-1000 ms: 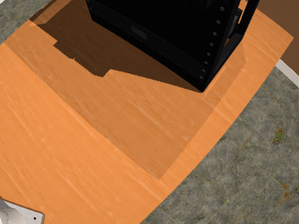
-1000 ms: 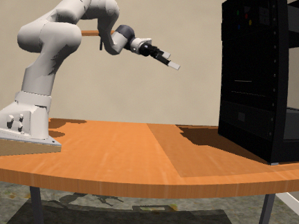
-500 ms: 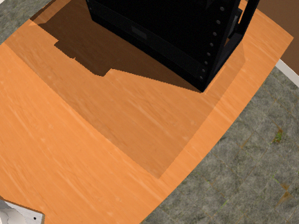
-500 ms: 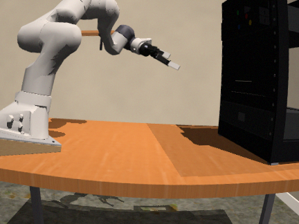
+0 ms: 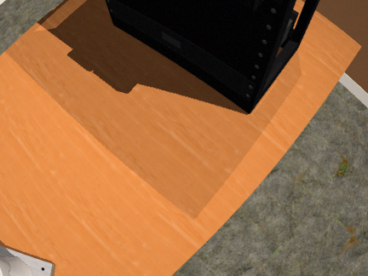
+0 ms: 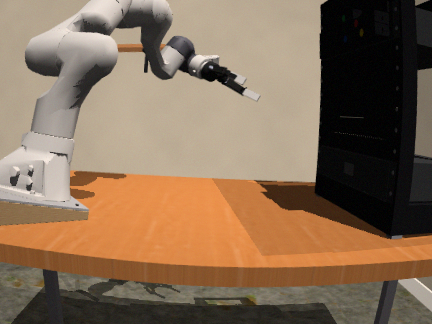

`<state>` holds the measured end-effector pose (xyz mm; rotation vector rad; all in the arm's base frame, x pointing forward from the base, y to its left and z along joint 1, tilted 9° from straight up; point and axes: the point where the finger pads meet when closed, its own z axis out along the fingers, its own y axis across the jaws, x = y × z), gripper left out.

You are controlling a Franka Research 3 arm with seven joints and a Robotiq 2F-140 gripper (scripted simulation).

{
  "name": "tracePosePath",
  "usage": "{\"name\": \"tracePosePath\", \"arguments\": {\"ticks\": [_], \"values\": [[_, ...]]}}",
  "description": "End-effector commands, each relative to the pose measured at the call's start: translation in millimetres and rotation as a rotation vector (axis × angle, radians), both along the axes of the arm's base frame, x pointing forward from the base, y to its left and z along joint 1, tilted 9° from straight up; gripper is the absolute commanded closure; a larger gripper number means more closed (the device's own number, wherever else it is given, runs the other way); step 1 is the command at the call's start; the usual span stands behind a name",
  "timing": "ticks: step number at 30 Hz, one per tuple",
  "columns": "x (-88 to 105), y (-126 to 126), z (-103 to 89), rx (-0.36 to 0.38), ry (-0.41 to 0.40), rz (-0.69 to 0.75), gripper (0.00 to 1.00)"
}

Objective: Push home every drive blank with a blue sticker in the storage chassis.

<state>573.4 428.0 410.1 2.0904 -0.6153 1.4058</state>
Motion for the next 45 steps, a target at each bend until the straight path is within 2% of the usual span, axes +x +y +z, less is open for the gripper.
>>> {"name": "tracePosePath", "arguments": {"ticks": [1, 29, 45], "values": [[0.0, 0.0, 0.1, 0.000, 0.000, 0.000, 0.00], [0.4, 0.1, 0.4, 0.002, 0.002, 0.003, 0.00], [6.5, 0.8, 4.1, 0.029, 0.046, 0.050, 0.00]]}}
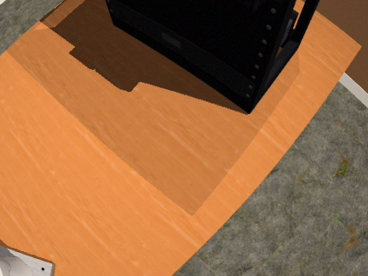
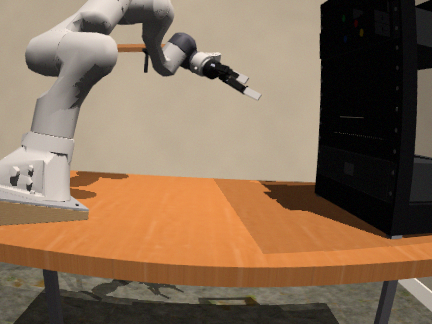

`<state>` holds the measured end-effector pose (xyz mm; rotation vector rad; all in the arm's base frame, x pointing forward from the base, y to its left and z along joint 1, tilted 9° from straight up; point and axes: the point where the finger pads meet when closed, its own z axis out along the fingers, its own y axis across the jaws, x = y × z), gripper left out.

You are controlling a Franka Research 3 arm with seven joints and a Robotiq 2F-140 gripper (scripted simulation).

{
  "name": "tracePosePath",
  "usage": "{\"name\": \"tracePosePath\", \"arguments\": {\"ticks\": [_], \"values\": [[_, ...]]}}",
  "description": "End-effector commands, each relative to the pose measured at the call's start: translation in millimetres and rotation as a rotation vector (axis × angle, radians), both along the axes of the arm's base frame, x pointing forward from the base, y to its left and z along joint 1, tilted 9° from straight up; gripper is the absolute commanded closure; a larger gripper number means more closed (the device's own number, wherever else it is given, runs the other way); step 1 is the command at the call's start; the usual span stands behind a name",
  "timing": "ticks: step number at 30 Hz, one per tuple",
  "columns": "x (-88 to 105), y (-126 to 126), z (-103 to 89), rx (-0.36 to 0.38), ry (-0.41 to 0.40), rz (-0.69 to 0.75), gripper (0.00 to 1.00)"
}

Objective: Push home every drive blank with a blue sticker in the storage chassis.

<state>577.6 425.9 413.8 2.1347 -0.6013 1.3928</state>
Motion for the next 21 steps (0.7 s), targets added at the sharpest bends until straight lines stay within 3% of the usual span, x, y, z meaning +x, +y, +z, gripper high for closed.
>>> {"name": "tracePosePath", "arguments": {"ticks": [1, 11, 21], "values": [[3.1, 3.0, 0.9, 0.011, 0.029, 0.033, 0.00], [10.4, 3.6, 6.9, 0.056, 0.086, 0.103, 0.00], [19.4, 3.6, 20.9, 0.158, 0.176, 0.239, 0.00]]}}
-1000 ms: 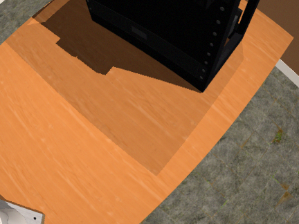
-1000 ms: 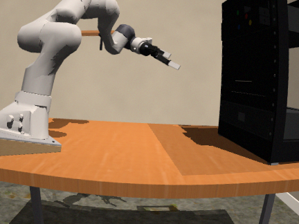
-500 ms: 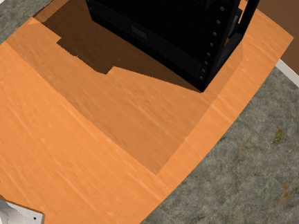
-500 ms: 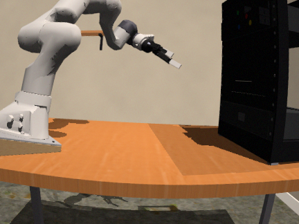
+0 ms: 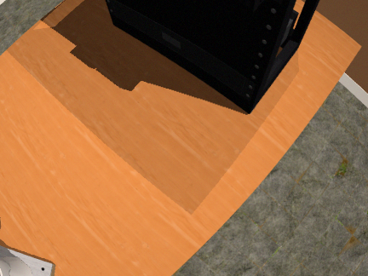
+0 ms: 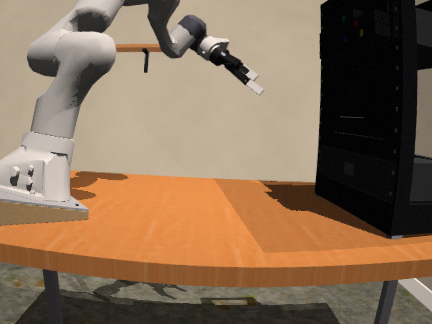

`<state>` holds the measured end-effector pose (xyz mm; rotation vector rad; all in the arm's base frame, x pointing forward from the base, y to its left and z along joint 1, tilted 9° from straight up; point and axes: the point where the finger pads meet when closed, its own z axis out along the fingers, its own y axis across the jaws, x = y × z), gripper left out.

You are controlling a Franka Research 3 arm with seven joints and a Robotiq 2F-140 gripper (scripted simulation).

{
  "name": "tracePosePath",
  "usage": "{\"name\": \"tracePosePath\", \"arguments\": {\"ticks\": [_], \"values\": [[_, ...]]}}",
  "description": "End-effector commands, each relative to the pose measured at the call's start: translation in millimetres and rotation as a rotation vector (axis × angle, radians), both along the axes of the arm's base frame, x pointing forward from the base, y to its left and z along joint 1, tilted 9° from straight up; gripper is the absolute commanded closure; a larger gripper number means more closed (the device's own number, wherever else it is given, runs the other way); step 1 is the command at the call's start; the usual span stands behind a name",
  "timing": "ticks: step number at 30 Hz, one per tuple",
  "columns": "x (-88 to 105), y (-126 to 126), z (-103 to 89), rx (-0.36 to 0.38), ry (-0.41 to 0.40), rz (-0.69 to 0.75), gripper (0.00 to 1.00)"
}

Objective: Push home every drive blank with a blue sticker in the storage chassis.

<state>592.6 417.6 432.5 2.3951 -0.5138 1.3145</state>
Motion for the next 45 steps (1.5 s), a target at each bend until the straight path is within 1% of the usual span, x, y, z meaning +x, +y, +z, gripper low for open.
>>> {"name": "tracePosePath", "arguments": {"ticks": [1, 4, 6, 10, 11, 13, 14, 16, 17, 18, 19, 21, 23, 26, 27, 28, 29, 30, 31, 32, 33, 35, 36, 37, 40, 43, 44, 45], "values": [[5.1, 11.8, 4.2, 0.039, 0.055, 0.111, 0.00], [6.9, 11.2, 11.2, 0.085, 0.080, 0.163, 0.00], [6.9, 11.2, 11.2, 0.085, 0.080, 0.163, 0.00], [8.3, 9.8, 23.3, 0.158, 0.106, 0.237, 0.00], [8.3, 9.8, 23.3, 0.158, 0.106, 0.237, 0.00], [8.6, 8.7, 30.7, 0.199, 0.116, 0.276, 0.00], [8.6, 8.7, 30.7, 0.199, 0.116, 0.276, 0.00], [8.7, 7.1, 39.2, 0.243, 0.123, 0.316, 0.00], [8.7, 7.1, 39.2, 0.243, 0.123, 0.316, 0.00], [8.6, 6.1, 43.9, 0.267, 0.125, 0.337, 0.00], [8.6, 6.1, 43.9, 0.267, 0.125, 0.337, 0.00], [8.3, 3.7, 54.1, 0.316, 0.126, 0.378, 0.00], [8.3, 3.7, 54.1, 0.316, 0.126, 0.378, 0.00], [7.5, -1.6, 71.7, 0.395, 0.119, 0.440, 0.00], [7.5, -1.6, 71.7, 0.395, 0.119, 0.440, 0.00], [7.1, -3.9, 78.2, 0.422, 0.114, 0.460, 0.00], [7.1, -3.9, 78.2, 0.422, 0.114, 0.460, 0.00], [6.7, -6.4, 85.0, 0.450, 0.108, 0.480, 0.00], [6.7, -6.4, 85.0, 0.450, 0.108, 0.480, 0.00], [6.3, -9.3, 92.0, 0.479, 0.100, 0.500, 0.00], [6.3, -9.3, 92.0, 0.479, 0.100, 0.500, 0.00], [5.4, -16.2, 106.9, 0.538, 0.081, 0.539, 0.00], [5.4, -16.2, 106.9, 0.538, 0.081, 0.539, 0.00], [5.0, -20.3, 114.8, 0.568, 0.070, 0.558, 0.00], [5.0, -20.3, 114.8, 0.568, 0.070, 0.558, 0.00], [3.6, -35.2, 139.3, 0.660, 0.026, 0.610, 0.00], [3.6, -35.2, 139.3, 0.660, 0.026, 0.610, 0.00], [3.2, -41.2, 147.7, 0.691, 0.009, 0.626, 0.00]]}}
